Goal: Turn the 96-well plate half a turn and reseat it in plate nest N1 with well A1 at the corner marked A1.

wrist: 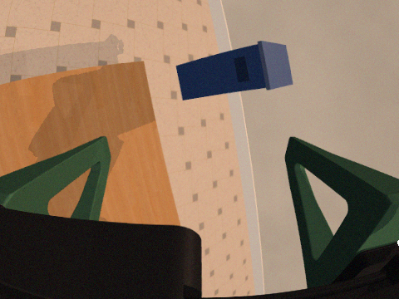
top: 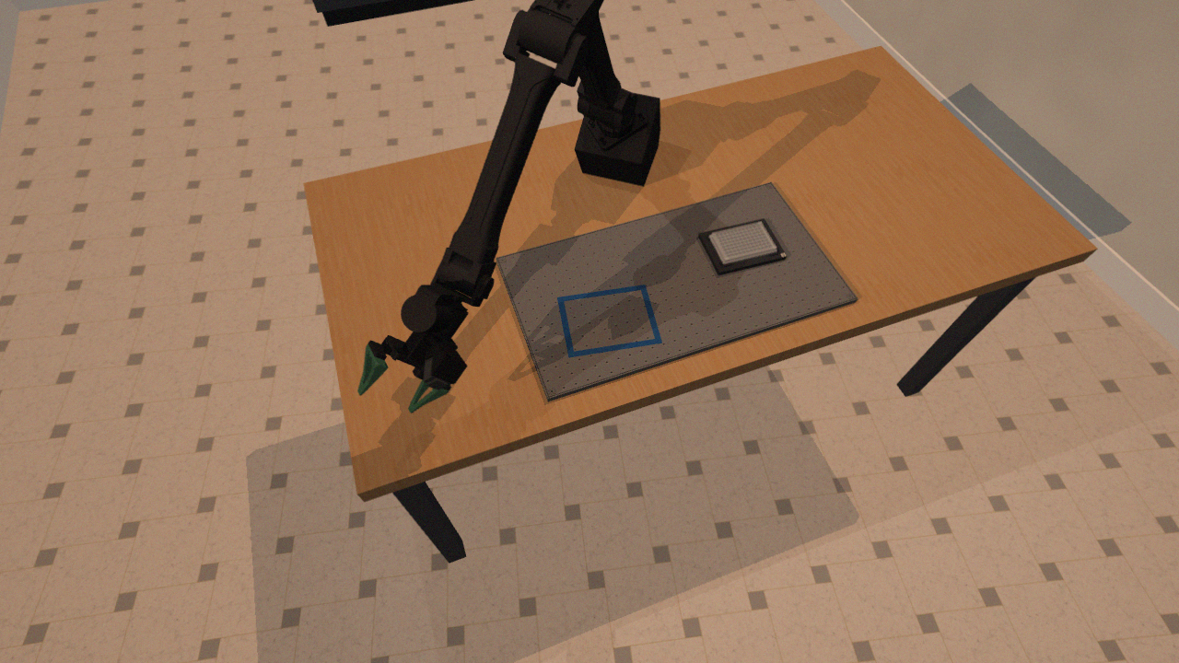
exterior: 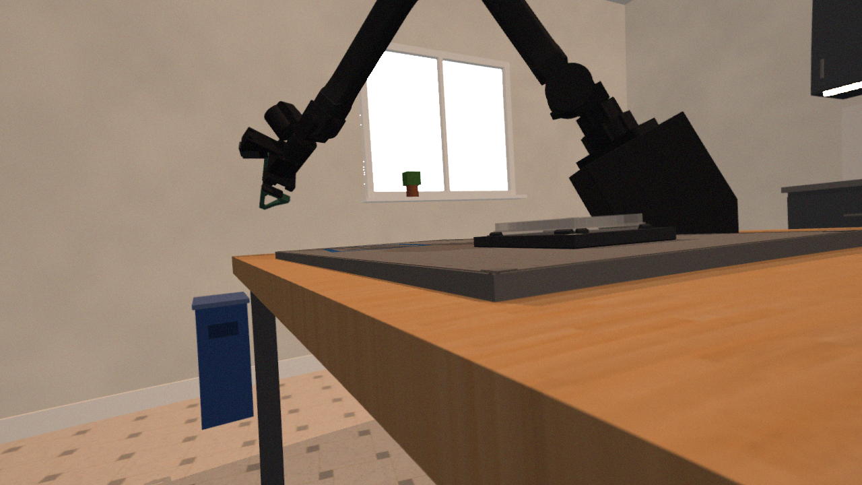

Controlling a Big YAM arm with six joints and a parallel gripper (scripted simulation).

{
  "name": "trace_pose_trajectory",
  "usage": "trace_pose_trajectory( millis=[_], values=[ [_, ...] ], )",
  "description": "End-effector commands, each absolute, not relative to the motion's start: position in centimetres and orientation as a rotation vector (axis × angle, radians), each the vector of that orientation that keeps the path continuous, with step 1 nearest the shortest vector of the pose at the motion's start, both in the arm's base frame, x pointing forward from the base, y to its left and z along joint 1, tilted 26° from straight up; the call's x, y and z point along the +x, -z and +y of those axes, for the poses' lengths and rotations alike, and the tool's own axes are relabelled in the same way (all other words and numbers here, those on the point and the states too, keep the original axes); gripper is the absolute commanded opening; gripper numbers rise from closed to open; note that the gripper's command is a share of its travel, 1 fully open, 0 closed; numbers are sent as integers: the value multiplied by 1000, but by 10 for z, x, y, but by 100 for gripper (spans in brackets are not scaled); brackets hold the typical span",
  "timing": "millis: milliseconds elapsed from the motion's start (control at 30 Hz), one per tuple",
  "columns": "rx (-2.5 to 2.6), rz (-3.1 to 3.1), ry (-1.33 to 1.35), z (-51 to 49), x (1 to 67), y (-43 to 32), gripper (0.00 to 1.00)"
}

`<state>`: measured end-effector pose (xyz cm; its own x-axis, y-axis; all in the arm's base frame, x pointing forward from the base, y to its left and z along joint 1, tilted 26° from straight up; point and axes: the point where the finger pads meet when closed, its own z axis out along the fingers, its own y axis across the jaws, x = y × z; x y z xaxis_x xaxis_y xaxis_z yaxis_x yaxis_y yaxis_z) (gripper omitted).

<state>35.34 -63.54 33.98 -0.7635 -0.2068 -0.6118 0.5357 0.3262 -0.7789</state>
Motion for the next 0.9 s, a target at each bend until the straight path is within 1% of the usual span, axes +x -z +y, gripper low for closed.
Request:
trace_pose_trajectory(
  millis=[0, 533, 567, 633, 700, 867],
  values=[
    [289, 1941, 1502, -635, 352, -349, 100],
    [289, 1941, 1502, -635, 352, -349, 100],
    [287, 1858, 1492, -628, 359, -404, 100],
    [266, 1879, 1422, -618, 370, -404, 100],
    [275, 1939, 1395, -605, 371, -370, 100],
    [276, 1931, 1398, -593, 385, -368, 100]
  ],
)
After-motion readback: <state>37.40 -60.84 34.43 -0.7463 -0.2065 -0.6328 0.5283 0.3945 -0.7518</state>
